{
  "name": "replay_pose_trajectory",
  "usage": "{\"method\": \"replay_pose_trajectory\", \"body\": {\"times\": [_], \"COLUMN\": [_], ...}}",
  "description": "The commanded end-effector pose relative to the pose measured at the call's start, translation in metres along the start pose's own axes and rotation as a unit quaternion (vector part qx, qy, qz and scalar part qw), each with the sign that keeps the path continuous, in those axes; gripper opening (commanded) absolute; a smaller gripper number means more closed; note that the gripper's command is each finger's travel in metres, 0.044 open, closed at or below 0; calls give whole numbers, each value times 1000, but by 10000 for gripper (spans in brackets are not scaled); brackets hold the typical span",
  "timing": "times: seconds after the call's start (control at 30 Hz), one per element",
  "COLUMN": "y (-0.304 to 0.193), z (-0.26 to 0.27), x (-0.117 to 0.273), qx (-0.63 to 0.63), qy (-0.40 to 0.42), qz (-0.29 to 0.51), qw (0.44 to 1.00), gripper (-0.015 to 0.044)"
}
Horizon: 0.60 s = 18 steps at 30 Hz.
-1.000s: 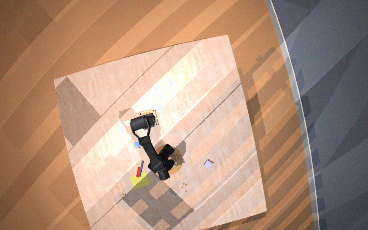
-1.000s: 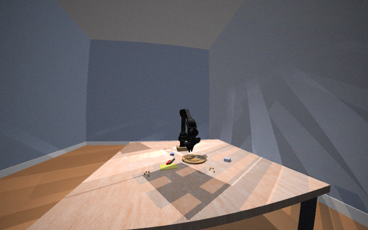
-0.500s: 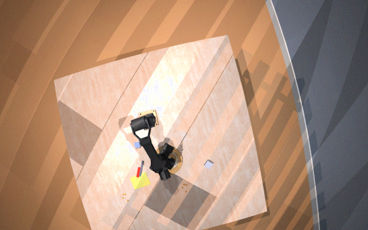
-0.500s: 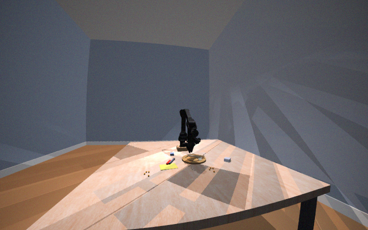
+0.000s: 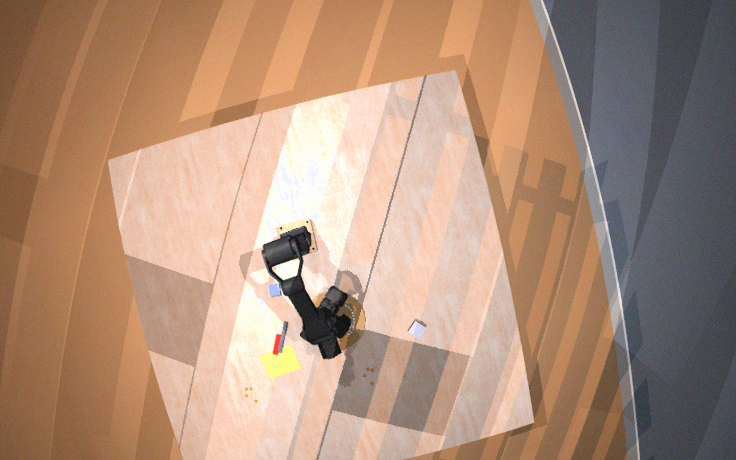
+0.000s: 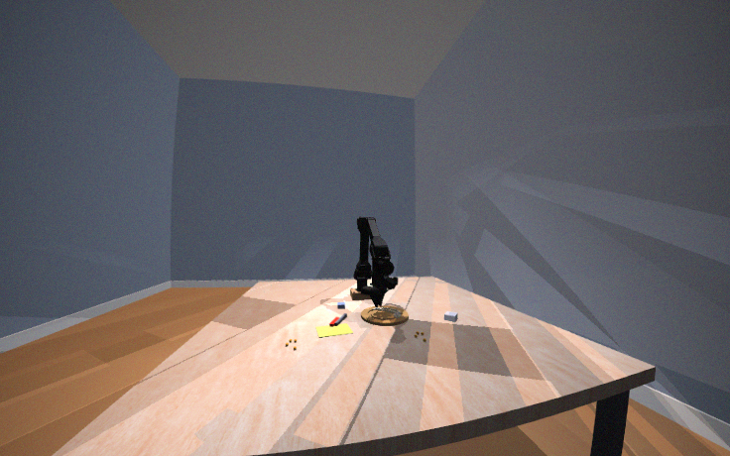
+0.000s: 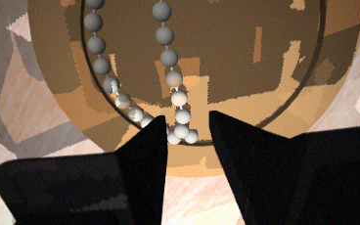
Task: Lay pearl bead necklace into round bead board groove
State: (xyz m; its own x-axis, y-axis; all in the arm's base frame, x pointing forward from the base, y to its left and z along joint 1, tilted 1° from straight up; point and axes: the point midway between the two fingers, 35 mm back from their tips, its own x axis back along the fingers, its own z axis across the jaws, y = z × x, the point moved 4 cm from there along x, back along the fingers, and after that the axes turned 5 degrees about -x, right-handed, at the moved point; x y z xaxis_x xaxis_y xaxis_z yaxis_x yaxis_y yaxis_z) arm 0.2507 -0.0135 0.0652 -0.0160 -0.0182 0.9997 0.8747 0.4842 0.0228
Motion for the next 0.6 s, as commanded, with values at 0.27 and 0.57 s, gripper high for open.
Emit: {"method": "replay_pose_trajectory", "body": {"times": [0.27, 0.57], "y": [-2, -2], "z": [1, 1], "x": [-15, -13], "qx": [3, 1], "qy": [2, 2], "qz": [4, 3], "qw": [1000, 1000], "gripper": [120, 0]}}
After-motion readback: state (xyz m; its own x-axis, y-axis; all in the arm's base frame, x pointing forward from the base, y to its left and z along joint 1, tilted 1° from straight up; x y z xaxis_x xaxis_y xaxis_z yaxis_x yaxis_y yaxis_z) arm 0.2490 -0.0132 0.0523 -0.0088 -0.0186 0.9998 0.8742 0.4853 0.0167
